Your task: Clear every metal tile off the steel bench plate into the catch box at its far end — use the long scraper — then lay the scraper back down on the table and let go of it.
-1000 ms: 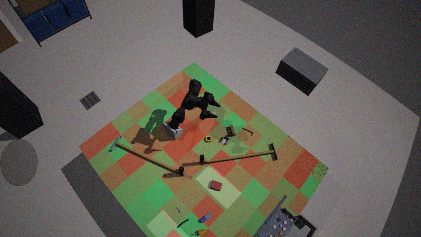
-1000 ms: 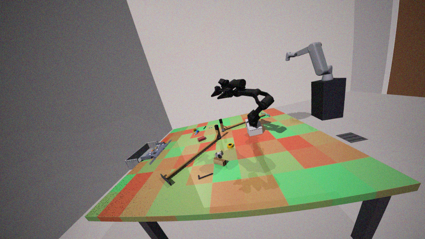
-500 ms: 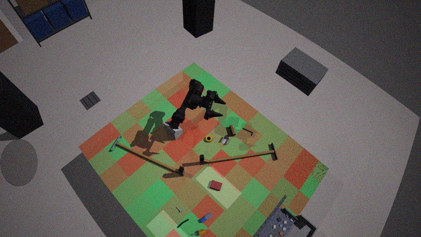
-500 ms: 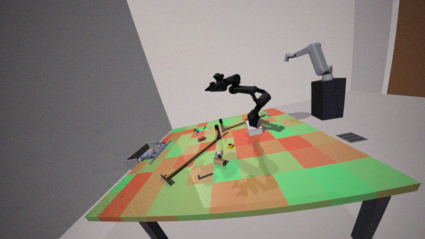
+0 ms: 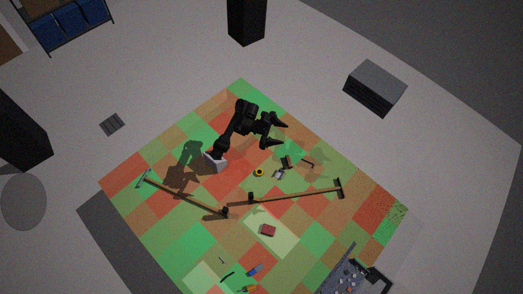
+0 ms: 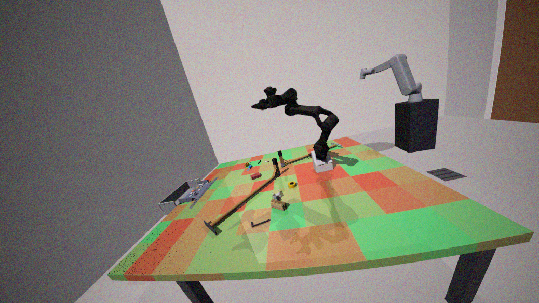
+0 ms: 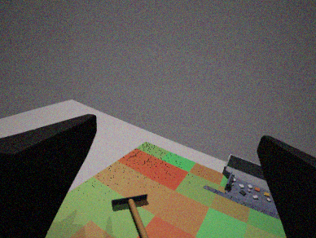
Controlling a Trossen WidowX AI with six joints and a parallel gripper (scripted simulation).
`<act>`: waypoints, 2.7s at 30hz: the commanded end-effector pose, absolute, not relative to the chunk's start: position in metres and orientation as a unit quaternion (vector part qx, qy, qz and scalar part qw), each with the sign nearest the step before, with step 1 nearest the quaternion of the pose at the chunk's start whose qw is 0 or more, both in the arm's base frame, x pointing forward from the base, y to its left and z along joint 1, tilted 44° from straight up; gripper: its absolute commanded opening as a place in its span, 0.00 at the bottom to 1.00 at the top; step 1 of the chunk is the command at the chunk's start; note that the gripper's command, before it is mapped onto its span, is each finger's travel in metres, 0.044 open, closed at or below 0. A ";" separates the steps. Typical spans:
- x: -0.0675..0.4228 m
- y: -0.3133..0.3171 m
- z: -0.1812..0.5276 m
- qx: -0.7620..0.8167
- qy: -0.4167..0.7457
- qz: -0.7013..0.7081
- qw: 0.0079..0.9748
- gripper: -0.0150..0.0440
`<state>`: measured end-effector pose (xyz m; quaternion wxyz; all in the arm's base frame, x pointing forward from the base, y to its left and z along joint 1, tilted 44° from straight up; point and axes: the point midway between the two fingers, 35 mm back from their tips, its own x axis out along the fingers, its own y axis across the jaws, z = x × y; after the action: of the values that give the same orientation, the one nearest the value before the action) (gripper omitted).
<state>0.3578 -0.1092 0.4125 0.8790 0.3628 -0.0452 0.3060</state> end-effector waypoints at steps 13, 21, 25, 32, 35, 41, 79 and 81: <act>0.406 -0.142 0.442 0.416 -0.099 0.241 0.871 1.00; 0.427 -0.159 0.452 0.438 -0.122 0.202 0.868 1.00; 0.437 -0.167 0.457 0.447 -0.132 0.181 0.866 1.00; 0.455 -0.181 0.462 0.463 -0.148 0.142 0.862 1.00; 0.462 -0.187 0.464 0.468 -0.155 0.125 0.861 1.00; 0.476 -0.198 0.467 0.479 -0.165 0.090 0.858 1.00; 0.536 -0.250 0.455 0.493 -0.191 -0.157 0.834 1.00; 0.537 -0.251 0.454 0.491 -0.191 -0.171 0.833 1.00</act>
<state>0.5339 -0.2489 0.4562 0.8341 0.4957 -0.1914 -0.1483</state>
